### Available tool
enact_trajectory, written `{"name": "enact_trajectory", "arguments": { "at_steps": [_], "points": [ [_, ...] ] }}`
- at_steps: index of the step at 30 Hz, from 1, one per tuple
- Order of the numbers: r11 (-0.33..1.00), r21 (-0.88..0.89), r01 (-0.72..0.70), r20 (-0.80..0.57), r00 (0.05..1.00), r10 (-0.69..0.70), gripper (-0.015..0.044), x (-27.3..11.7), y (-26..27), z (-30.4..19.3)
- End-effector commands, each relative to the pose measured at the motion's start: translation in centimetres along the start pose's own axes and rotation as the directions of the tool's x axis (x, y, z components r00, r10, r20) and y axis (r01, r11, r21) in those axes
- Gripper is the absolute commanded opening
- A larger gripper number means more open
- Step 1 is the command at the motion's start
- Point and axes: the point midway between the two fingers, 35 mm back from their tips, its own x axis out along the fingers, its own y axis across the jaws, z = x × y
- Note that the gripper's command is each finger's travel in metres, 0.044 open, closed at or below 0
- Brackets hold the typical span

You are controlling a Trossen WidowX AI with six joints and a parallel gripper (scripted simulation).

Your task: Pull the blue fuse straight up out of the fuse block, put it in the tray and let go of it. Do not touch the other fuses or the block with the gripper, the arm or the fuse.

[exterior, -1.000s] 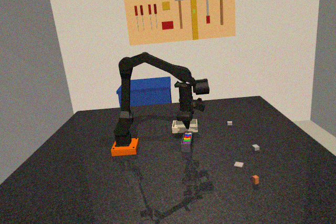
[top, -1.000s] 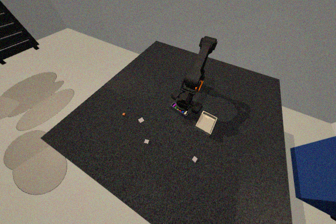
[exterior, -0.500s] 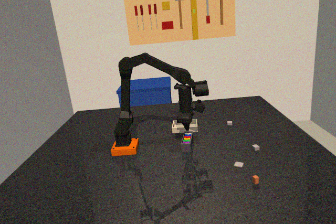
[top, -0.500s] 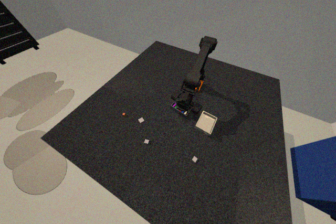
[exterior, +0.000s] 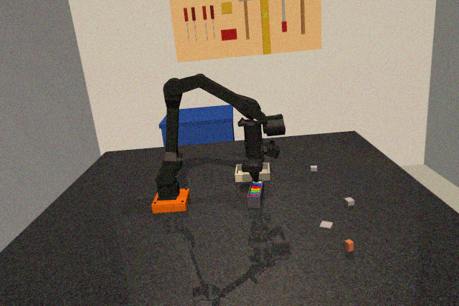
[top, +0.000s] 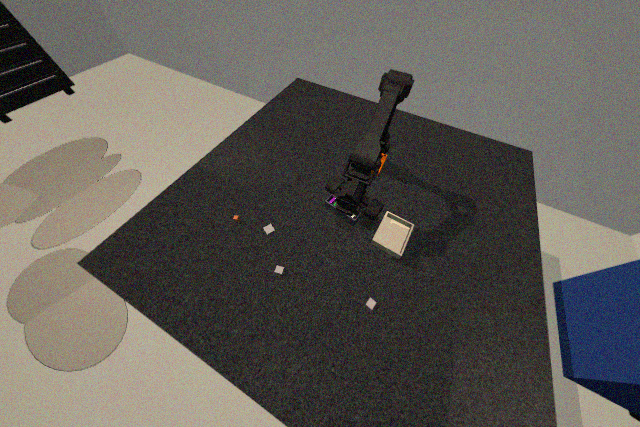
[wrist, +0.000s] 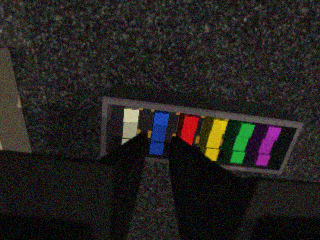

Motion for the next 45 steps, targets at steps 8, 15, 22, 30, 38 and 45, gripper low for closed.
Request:
{"name": "enact_trajectory", "arguments": {
  "at_steps": [8, 15, 22, 30, 38, 45],
  "points": [
    [1.0, -0.003, 0.004, -0.001, 1.0, -0.004, 0.0068, 0.7, 0.0, -0.1],
    [1.0, -0.003, 0.004, -0.001, 1.0, -0.004, 0.0068, 0.7, 0.0, -0.1],
    [1.0, -0.003, 0.004, -0.001, 1.0, -0.004, 0.0068, 1.1, 0.0, -0.1],
    [1.0, -0.003, 0.004, -0.001, 1.0, -0.004, 0.0068, 1.7, 0.0, -0.1],
    [1.0, -0.003, 0.0, -0.002, 1.0, 0.0, 0.0028, 1.6, 0.0, -0.1],
    [1.0, -0.003, 0.0, -0.002, 1.0, 0.0, 0.0, 1.6, 0.0, -0.1]
  ]
}}
